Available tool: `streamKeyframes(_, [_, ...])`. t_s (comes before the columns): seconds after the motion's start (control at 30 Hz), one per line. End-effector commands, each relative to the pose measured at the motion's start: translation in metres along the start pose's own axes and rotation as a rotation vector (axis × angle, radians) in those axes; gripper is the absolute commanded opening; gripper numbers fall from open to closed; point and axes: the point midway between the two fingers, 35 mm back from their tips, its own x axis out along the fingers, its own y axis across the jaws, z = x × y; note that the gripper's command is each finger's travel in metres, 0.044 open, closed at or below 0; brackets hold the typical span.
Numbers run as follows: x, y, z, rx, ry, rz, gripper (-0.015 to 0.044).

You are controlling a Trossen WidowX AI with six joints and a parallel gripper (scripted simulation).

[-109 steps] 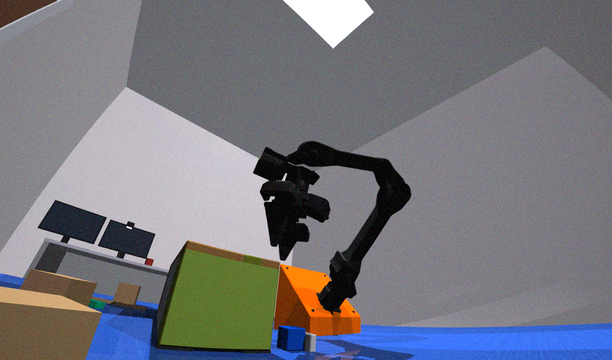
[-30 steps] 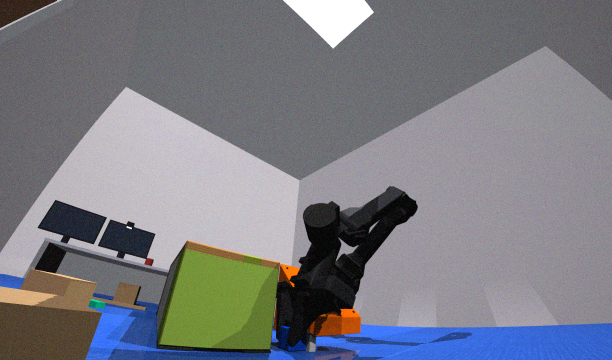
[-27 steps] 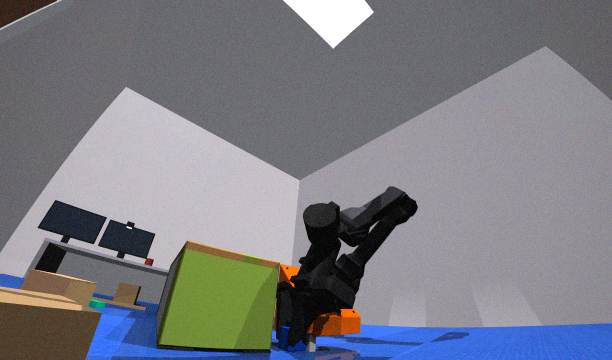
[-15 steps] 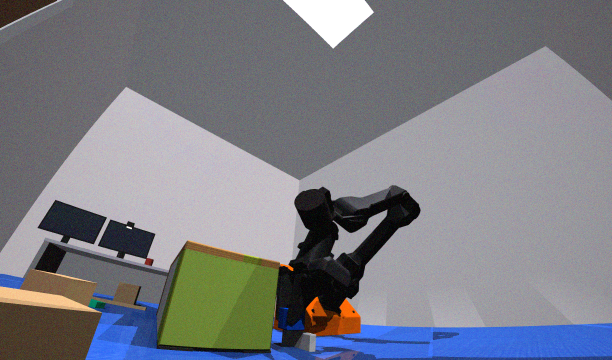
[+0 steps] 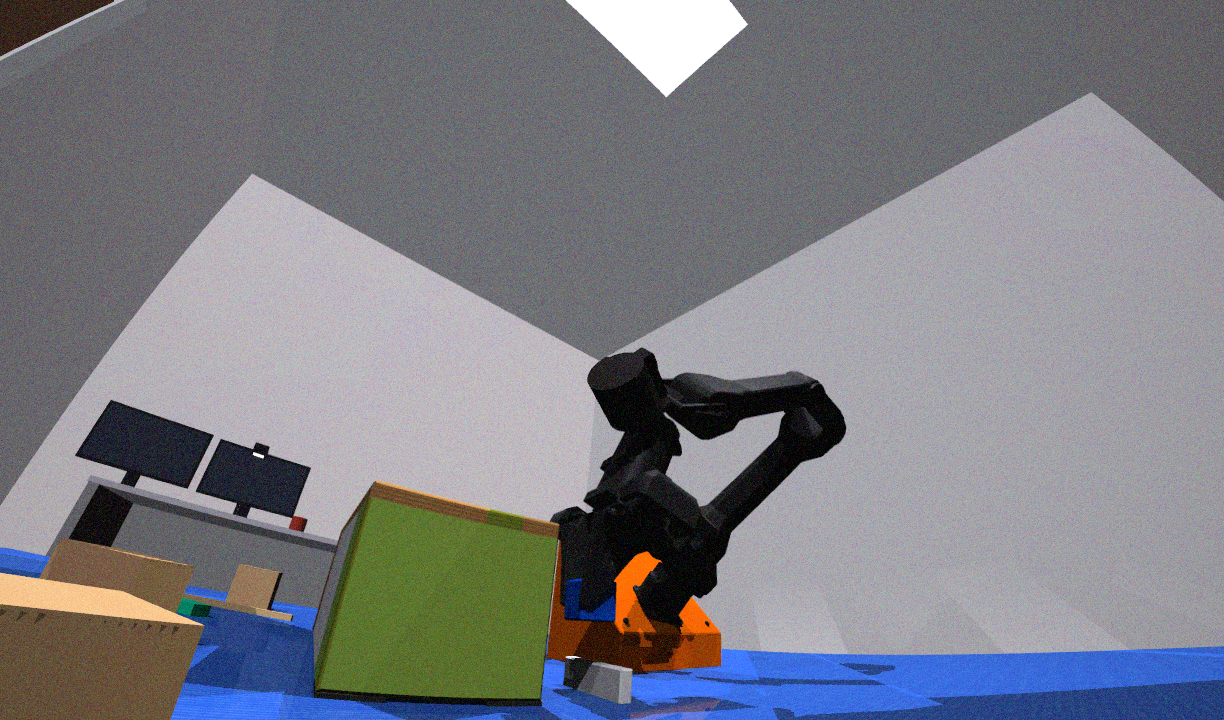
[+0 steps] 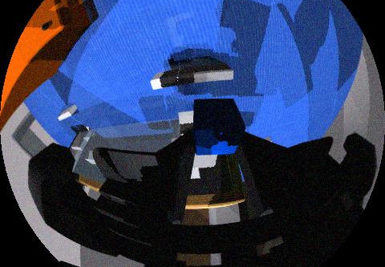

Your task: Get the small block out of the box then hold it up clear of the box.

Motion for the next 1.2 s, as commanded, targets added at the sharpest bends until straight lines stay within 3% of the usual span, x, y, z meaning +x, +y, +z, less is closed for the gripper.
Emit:
streamKeyframes(0.0, [-0.005, -0.002, -0.003, 0.128, 0.003, -0.01, 0.0])
streamKeyframes(1.17, [-0.026, 0.014, -0.005, 1.577, -0.074, 0.029, 0.0])
